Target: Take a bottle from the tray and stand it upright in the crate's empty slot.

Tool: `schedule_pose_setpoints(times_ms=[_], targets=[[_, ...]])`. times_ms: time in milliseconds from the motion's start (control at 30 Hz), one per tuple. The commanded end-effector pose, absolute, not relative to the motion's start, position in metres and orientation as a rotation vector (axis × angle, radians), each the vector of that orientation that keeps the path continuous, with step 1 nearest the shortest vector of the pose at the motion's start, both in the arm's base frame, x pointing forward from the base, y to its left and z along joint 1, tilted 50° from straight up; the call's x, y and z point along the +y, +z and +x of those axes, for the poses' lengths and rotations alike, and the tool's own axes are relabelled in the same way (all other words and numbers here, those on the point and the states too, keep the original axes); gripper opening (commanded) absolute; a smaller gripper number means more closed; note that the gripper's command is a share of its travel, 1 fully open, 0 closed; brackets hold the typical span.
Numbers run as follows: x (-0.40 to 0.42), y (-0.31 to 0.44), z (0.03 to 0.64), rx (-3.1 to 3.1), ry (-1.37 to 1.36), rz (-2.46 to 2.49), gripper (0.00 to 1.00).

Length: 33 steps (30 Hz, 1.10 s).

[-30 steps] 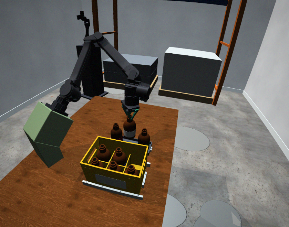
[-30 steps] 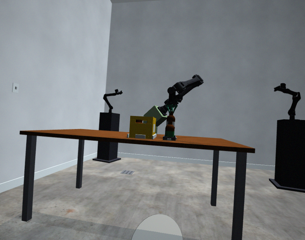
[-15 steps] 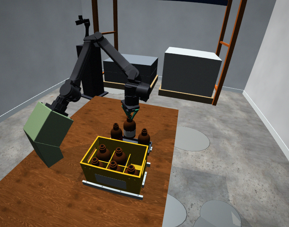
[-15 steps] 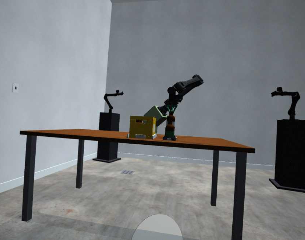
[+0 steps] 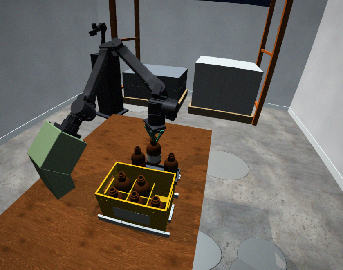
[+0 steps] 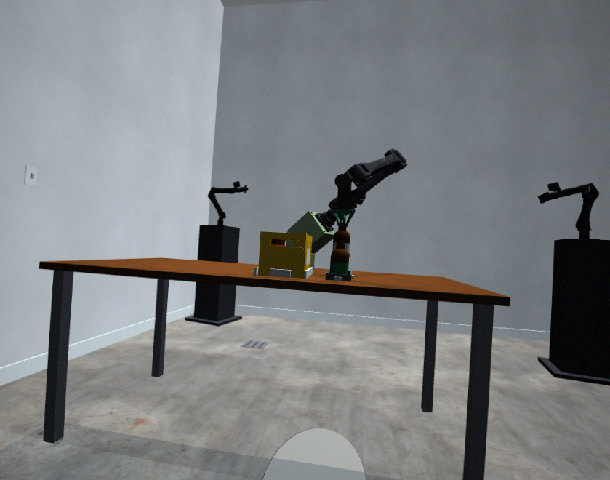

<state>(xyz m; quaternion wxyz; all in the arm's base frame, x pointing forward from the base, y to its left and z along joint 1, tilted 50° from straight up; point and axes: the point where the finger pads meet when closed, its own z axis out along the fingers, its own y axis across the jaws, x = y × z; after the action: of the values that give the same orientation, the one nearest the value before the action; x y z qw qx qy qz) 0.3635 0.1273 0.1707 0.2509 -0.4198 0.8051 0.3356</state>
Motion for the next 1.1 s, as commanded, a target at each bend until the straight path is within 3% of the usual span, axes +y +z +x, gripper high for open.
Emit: schedule_pose_setpoints(times_ms=[0, 1067], targets=[[0.1158, 0.1962, 0.3797, 2.146, 0.855, -1.131, 0.00], [0.1112, 0.2005, 0.3783, 2.147, 0.856, -1.131, 0.00]])
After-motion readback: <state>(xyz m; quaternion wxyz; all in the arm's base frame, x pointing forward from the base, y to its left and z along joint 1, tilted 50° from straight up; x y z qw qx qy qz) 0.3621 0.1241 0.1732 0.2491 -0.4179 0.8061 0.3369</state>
